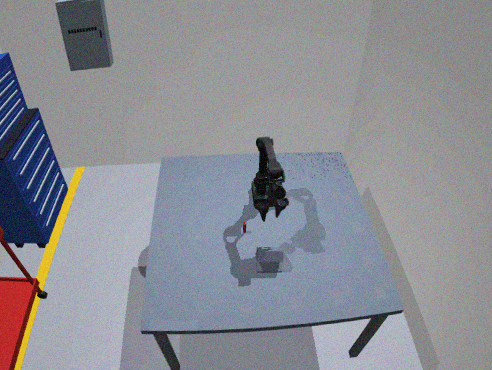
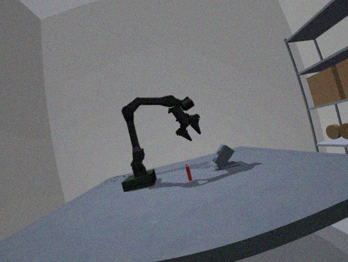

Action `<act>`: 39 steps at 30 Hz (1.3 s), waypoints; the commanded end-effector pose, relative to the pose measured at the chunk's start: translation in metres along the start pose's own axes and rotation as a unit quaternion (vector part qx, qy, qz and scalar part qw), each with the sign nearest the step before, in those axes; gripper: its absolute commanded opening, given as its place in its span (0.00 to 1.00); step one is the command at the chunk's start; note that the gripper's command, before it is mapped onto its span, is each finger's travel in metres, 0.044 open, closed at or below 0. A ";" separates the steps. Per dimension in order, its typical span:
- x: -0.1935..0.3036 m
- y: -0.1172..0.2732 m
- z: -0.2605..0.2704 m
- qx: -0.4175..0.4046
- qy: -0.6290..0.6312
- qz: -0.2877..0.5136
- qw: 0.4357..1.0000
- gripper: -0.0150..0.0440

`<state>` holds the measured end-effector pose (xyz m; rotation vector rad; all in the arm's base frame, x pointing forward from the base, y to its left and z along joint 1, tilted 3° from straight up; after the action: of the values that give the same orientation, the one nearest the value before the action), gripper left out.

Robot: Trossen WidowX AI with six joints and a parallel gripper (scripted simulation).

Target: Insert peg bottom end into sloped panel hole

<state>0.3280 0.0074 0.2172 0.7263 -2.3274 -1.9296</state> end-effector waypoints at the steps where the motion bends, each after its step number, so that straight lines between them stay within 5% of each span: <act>1: 0.014 -0.013 -0.009 -0.004 0.005 0.030 1.000 1.00; 39: 0.126 -0.077 -0.081 -0.111 -0.006 0.152 0.982 1.00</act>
<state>0.2720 -0.1206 0.1374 0.3349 -2.0761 -1.9883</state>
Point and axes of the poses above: the point midway between the two fingers, 35 mm back from their tips, its own y axis back along the fingers, its own z axis across the jaws, x = y × z, the point moved 6 cm from there along y, back along the fingers, and after that the axes turned 13 degrees about -y, right-handed, at the moved point
